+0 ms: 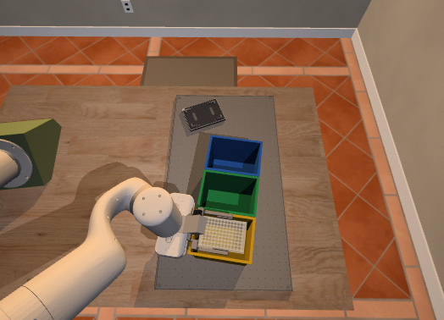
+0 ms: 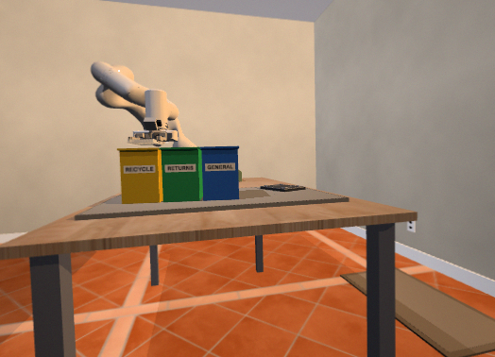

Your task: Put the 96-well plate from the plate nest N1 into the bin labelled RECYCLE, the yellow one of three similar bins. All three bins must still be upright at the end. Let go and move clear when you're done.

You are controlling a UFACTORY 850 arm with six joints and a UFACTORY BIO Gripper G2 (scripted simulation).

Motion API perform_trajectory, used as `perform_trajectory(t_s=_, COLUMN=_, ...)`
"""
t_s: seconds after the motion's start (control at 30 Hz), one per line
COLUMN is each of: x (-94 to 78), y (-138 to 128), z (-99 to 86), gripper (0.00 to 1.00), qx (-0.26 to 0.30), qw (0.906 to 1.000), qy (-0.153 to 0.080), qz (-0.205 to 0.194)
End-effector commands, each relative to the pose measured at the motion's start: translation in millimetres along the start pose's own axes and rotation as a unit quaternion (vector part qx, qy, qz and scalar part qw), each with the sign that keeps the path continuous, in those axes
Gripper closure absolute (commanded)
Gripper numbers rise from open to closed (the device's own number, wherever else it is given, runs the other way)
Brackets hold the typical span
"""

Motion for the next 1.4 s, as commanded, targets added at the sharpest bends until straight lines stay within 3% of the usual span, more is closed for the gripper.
perform_trajectory(t_s=0.0, x=-0.8, y=0, z=0.4, gripper=1.00, qx=0.000, qw=1.0000, qy=-0.001, qz=0.000)
perform_trajectory(t_s=0.3, x=-0.8, y=0, z=0.3, gripper=1.00, qx=0.000, qw=1.0000, qy=-0.001, qz=0.000)
perform_trajectory(t_s=1.03, x=32.0, y=0, z=0.3, gripper=1.00, qx=0.000, qw=1.0000, qy=-0.001, qz=0.000)
perform_trajectory(t_s=1.37, x=32.0, y=1, z=0.3, gripper=1.00, qx=0.000, qw=1.0000, qy=-0.001, qz=0.000)
Point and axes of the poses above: the point midway between the two finger pads, its own z axis out along the fingers, its own y axis across the jaws, x = y × z, the point moved 8 cm from there along -z, back along the fingers
